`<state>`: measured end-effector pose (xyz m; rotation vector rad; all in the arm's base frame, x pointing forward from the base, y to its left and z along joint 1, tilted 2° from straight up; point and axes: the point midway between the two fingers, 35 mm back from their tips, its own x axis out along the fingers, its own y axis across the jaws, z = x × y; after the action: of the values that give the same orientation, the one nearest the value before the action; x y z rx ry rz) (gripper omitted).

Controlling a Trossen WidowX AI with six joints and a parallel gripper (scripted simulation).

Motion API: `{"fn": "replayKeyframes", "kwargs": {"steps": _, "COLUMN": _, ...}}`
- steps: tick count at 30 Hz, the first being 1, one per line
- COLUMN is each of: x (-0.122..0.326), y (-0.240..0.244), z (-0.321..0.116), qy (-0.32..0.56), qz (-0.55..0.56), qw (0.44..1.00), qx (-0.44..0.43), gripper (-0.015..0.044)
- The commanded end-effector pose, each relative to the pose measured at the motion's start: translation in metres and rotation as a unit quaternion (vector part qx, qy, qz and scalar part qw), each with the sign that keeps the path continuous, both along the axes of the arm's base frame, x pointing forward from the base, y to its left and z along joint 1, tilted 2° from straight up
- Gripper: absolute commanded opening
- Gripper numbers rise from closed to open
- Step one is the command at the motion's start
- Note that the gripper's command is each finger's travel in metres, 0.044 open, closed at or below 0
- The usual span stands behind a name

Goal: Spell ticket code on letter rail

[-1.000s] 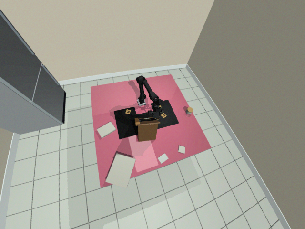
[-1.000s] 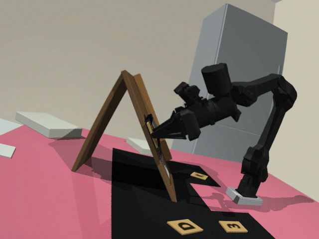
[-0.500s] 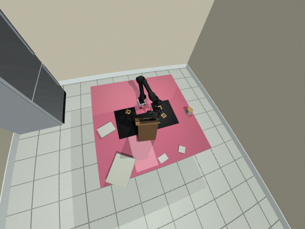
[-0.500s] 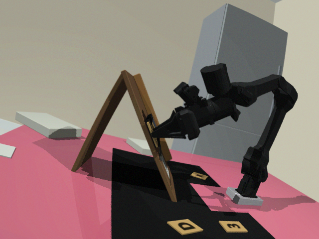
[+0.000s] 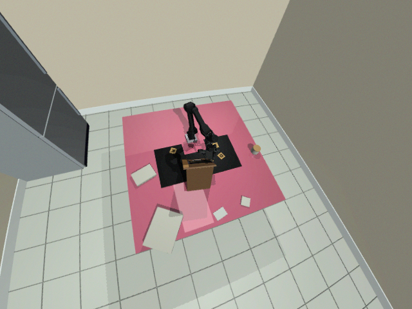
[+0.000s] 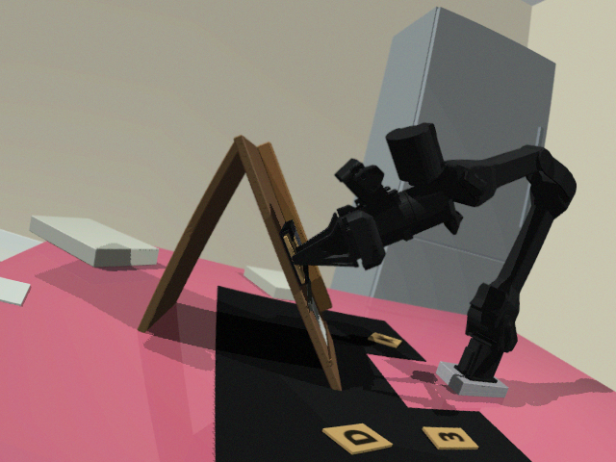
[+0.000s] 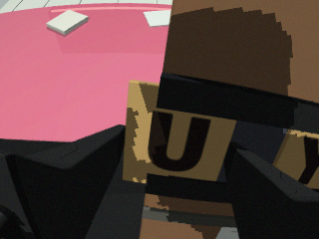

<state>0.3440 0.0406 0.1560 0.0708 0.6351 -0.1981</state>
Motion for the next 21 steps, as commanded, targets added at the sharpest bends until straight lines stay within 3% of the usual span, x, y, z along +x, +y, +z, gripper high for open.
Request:
{"fn": "replayKeyframes", "kwargs": {"steps": 1, "x": -0.0005, "y": -0.0019, "z": 0.0015, "qy": -0.003, "qz": 0.002, "qw": 1.0, "qx": 0.001, "gripper": 0.0}}
{"fn": "replayKeyframes", "kwargs": {"steps": 21, "x": -0.0021, "y": -0.0106, "z": 0.0001, "qy": -0.003, "qz": 0.002, "qw": 1.0, "qx": 0.001, "gripper": 0.0}}
